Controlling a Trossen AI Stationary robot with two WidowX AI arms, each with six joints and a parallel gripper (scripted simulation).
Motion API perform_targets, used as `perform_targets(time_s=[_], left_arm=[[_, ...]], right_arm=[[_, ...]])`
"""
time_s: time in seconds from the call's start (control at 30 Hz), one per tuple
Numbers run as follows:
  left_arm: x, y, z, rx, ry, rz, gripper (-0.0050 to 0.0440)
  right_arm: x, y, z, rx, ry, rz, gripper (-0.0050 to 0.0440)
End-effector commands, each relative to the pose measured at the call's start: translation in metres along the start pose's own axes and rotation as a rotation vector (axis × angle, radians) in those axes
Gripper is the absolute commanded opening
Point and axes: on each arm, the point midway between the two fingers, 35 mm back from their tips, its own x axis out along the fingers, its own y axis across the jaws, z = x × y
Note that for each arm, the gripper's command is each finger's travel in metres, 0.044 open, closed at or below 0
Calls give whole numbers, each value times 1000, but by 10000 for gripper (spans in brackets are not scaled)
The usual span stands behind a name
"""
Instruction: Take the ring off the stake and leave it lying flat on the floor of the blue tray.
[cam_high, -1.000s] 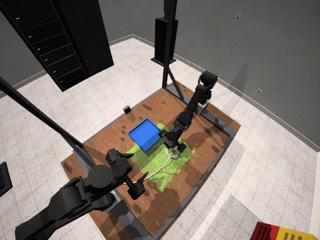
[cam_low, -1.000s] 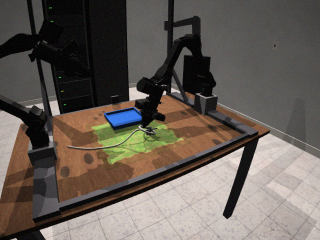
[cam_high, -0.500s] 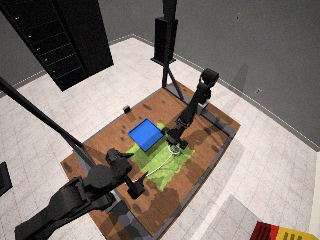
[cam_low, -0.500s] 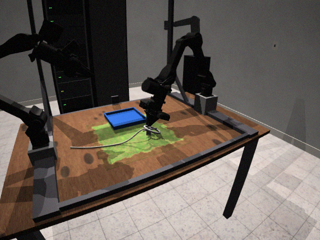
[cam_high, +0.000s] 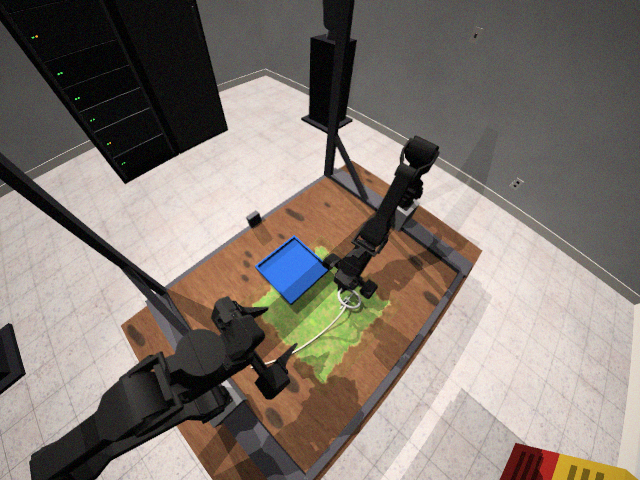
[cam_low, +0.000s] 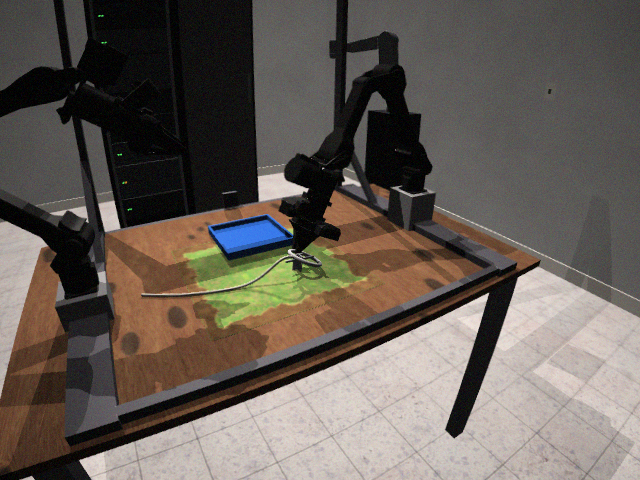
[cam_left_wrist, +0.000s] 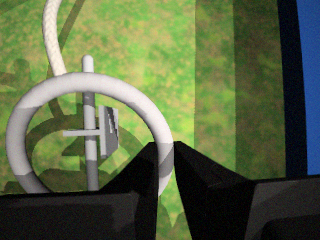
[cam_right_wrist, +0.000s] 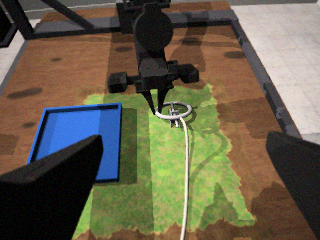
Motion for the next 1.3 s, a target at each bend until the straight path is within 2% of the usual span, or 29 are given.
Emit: perform_targets(time_s=[0.0, 0.13, 0.27, 0.43, 0.63, 1.03, 1.27], left_arm=[[-12, 0, 14, 5, -44, 0, 3], [-14, 1, 20, 5, -51, 1, 3], [-8, 0, 15, 7, 42, 5, 3], [-14, -1, 24, 8, 142, 8, 3], [-16, 0, 24, 6, 188, 9, 3], [-27, -1, 36, 5, 387, 15, 3], [-29, -1, 38, 6, 428, 16, 3]], right_arm=[[-3, 0, 4, 2, -13, -3, 440], [-3, 0, 4, 2, -13, -3, 440], [-3, 0, 4, 2, -13, -3, 440], [-3, 0, 4, 2, -13, -3, 440], [-3, 0, 4, 2, -13, -3, 440], [-3, 0, 4, 2, -13, -3, 440], [-3, 0, 4, 2, -13, -3, 440]])
